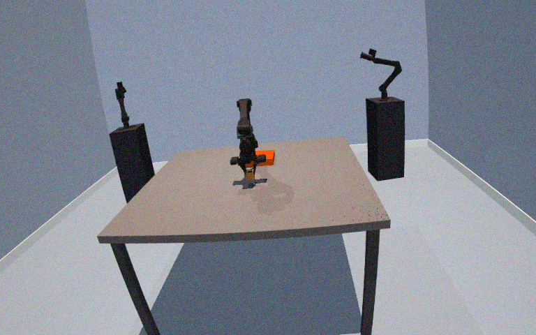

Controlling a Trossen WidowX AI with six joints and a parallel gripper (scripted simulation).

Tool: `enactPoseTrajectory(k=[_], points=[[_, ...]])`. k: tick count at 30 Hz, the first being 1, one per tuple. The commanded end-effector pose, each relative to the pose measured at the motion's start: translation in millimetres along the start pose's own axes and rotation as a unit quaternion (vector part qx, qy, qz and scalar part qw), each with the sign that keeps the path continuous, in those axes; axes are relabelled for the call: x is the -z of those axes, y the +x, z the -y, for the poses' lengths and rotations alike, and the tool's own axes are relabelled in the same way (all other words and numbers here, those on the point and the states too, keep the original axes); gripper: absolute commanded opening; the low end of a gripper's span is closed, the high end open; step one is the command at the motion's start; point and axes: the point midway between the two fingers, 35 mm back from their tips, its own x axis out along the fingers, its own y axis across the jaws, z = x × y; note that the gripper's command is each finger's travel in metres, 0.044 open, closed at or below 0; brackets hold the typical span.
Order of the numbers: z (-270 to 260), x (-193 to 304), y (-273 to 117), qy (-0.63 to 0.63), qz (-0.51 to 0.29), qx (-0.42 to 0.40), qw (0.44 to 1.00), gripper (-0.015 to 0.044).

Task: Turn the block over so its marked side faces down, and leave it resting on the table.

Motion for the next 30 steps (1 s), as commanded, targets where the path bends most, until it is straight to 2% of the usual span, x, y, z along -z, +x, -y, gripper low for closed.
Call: enactPoseTrajectory(k=[1,30], points=[[-0.4,-0.3,-6.0,0.002,0.003,-0.002,1.000,0.0000],[-0.7,2.5,2.9,0.001,0.231,-0.001,0.973,0.0000]])
